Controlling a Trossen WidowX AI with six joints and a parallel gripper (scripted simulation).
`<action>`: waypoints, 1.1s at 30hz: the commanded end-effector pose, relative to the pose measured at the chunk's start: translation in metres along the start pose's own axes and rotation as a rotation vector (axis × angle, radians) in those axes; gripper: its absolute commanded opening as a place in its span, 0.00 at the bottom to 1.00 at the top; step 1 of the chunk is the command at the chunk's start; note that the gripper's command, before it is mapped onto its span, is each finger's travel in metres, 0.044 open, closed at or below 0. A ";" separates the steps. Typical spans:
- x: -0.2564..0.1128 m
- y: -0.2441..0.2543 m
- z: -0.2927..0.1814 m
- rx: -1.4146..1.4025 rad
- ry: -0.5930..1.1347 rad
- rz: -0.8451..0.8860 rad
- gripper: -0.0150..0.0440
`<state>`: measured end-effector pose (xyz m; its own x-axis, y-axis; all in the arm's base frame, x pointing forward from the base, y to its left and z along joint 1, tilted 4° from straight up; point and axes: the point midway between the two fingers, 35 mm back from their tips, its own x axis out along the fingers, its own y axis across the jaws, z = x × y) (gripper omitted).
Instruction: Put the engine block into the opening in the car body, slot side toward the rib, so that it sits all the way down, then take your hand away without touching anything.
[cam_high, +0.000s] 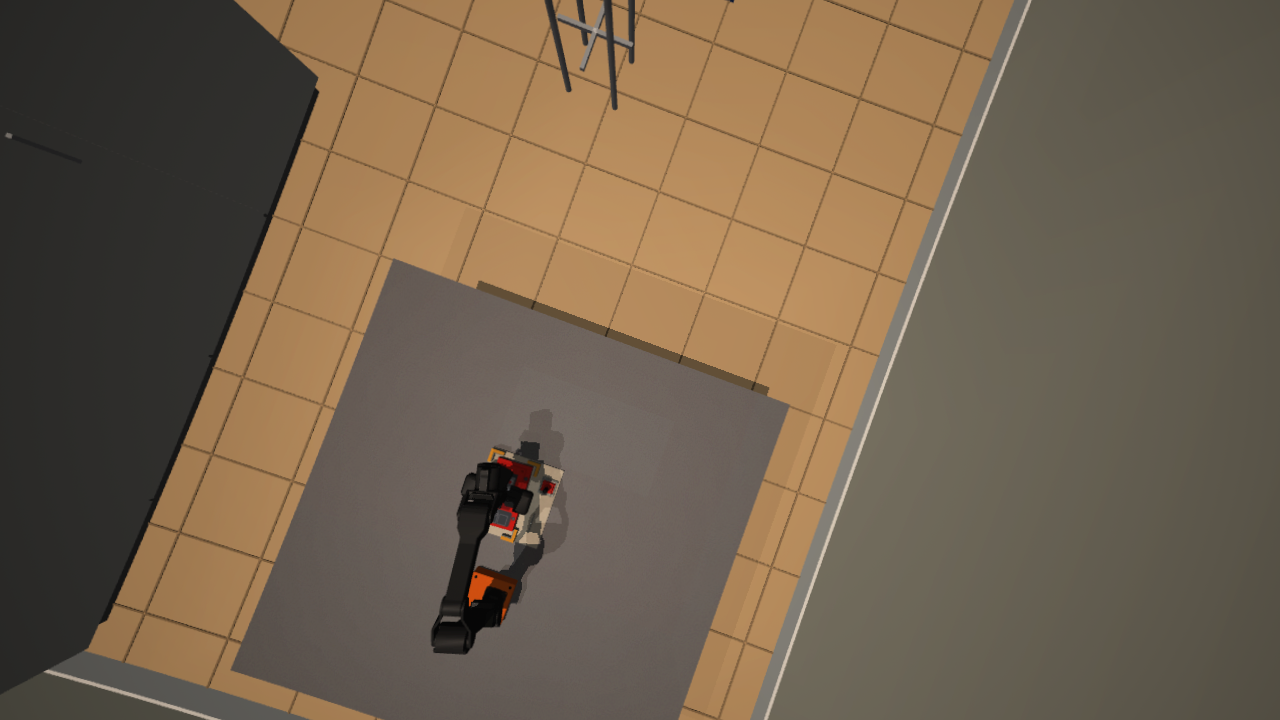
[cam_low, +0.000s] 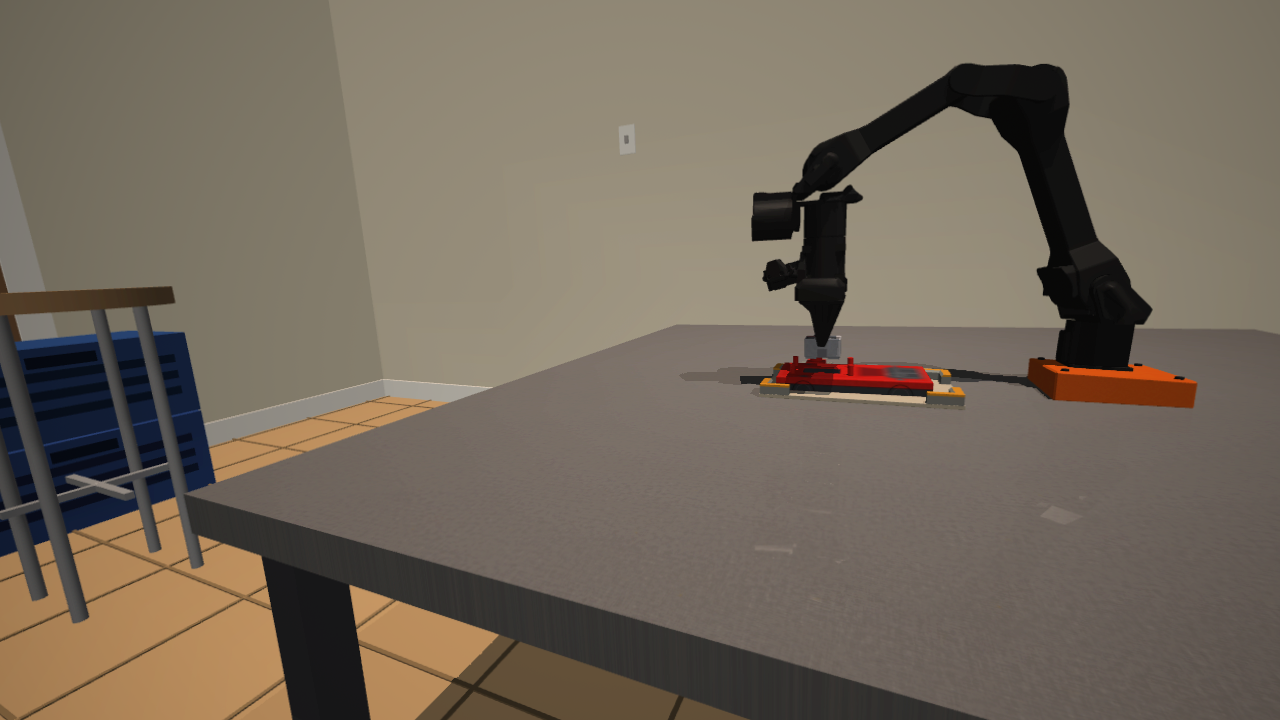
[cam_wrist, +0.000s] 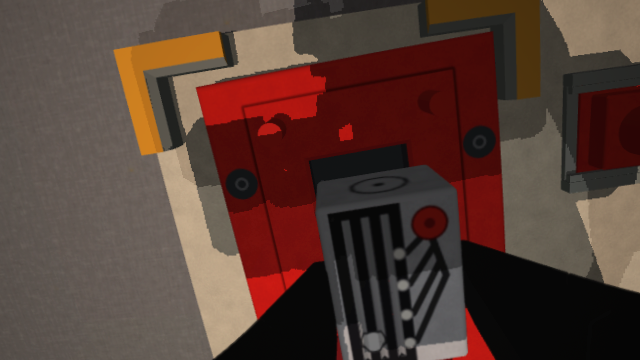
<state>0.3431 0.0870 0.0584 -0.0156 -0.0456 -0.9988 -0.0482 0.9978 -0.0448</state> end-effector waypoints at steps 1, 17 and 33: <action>0.000 0.001 0.001 0.008 -0.001 0.006 0.52; 0.000 0.002 0.001 -0.032 -0.001 0.006 0.52; 0.000 0.002 0.001 -0.021 -0.001 0.006 0.52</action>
<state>0.3438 0.0884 0.0583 -0.0143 -0.0453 -0.9989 -0.0730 0.9964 -0.0441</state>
